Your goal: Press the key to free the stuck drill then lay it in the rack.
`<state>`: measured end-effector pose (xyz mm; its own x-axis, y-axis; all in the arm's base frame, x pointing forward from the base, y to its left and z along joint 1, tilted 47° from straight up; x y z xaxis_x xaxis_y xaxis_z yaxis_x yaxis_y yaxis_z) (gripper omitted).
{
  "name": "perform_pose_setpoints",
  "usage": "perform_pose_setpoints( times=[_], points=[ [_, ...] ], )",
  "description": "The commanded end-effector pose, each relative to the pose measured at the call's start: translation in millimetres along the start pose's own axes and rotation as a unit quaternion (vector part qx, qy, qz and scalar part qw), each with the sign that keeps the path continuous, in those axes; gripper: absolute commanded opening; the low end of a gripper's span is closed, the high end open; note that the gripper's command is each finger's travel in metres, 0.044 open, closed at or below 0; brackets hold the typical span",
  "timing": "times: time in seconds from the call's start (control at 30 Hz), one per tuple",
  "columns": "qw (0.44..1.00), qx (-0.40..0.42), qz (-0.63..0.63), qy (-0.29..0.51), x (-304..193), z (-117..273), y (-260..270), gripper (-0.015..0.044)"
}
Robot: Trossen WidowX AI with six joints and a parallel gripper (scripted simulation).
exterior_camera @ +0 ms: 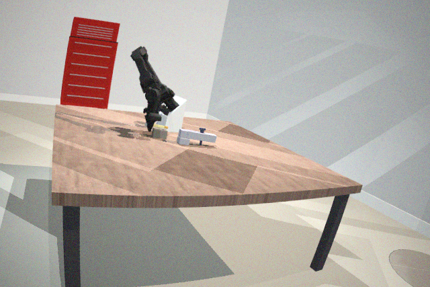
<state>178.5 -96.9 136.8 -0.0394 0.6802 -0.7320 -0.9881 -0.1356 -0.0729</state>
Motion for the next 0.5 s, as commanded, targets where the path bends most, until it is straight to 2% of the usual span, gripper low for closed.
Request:
perform_pose_setpoints(
  times=[0.0, 0.47],
  points=[
    [1.0, 0.003, 0.006, -0.004, 1, -6, 0, 0.0],
    [1.0, 0.003, 0.006, -0.004, 2, -20, 1, 0.0]
  ],
)
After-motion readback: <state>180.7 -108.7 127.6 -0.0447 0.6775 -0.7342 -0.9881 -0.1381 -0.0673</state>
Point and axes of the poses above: the point midway between the two fingers, 35 mm back from their tips, its own z axis back along the fingers, its own y axis across the jaws, x = y × z, the point moved 7 cm from there along z, back along the fingers, and after that the axes turned 7 degrees about z, right-handed, at the moved point
